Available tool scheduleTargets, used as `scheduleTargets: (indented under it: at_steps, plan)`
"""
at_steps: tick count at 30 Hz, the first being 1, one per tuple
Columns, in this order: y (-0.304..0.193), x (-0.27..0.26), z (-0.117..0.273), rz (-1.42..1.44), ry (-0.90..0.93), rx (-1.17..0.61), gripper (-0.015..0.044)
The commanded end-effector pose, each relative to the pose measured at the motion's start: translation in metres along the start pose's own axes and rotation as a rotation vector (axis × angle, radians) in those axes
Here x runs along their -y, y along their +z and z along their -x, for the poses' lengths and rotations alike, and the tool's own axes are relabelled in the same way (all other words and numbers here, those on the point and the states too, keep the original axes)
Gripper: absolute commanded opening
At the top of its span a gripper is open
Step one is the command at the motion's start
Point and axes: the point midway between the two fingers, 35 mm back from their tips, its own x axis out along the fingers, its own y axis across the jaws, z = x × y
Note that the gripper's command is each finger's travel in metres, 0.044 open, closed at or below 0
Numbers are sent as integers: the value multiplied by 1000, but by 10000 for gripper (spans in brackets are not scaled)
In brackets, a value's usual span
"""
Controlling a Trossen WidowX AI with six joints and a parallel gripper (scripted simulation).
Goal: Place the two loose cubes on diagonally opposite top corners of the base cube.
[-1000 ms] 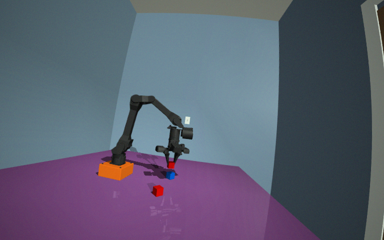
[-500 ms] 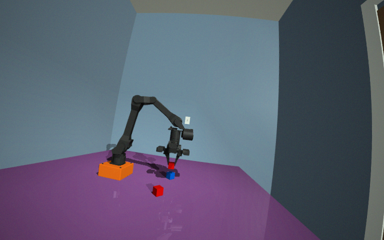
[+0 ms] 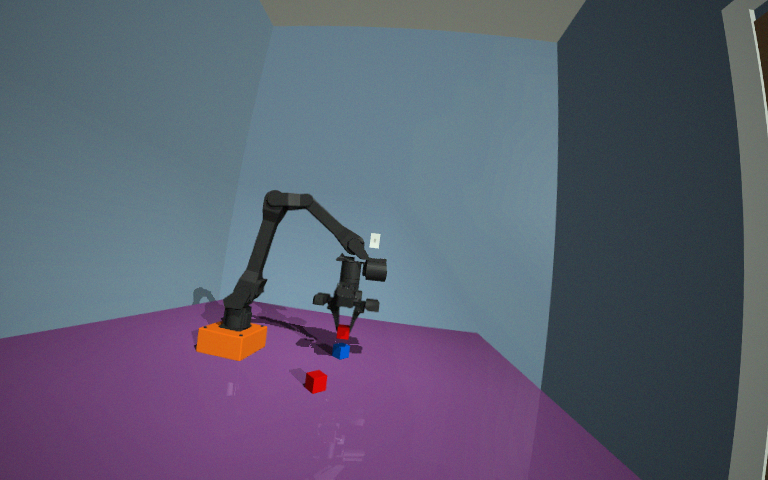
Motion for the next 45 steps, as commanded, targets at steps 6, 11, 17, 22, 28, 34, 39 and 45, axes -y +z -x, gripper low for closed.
scheduleTargets:
  at_steps: [6,11,17,22,28,34,39,45]
  plan:
    - [2,0,-21,-11,-3,5,105]
    - [2,1,-24,-13,-3,5,105]
    - [2,1,-24,-13,-3,5,105]
    - [2,1,-26,-4,-3,5,105]
    - [2,1,-26,-4,-3,5,105]
    - [2,1,-26,-4,-3,5,157]
    - [2,1,-26,-4,-3,5,205]
    - [2,1,-16,-7,-4,1,205]
